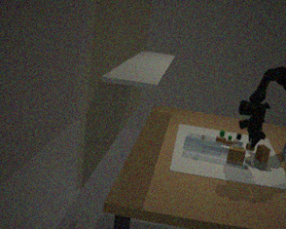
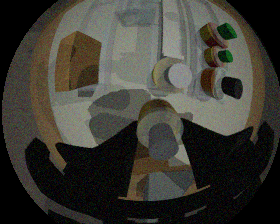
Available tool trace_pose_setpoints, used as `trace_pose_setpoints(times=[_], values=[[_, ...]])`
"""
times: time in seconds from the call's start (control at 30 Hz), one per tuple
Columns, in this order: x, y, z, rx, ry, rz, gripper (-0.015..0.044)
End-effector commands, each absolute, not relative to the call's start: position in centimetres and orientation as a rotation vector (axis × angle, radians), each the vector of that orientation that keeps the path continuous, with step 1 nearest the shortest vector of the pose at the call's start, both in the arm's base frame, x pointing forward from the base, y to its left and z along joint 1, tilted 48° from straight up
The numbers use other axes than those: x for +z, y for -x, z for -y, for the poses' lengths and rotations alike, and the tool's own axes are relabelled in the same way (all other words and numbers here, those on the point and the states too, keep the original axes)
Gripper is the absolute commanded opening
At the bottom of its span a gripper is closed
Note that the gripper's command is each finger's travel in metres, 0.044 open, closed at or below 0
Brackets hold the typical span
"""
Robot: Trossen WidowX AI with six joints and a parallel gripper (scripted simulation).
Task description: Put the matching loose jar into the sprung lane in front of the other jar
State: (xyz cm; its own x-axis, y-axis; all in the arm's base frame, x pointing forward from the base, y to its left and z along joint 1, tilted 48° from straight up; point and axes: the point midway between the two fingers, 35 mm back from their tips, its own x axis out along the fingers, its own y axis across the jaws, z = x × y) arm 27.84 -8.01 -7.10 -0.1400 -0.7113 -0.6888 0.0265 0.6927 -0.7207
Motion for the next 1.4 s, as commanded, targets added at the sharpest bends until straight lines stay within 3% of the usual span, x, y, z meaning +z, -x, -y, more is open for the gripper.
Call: trace_pose_setpoints(times=[0.0,0.5,1.37], values=[[-5.6,-29.4,6.6,-0.674,0.586,-1.549,0.0000],[-1.6,-27.9,3.3,-0.780,0.521,-1.585,0.0000],[-6.7,-27.8,9.2,-0.845,0.463,-1.544,0.0000]])
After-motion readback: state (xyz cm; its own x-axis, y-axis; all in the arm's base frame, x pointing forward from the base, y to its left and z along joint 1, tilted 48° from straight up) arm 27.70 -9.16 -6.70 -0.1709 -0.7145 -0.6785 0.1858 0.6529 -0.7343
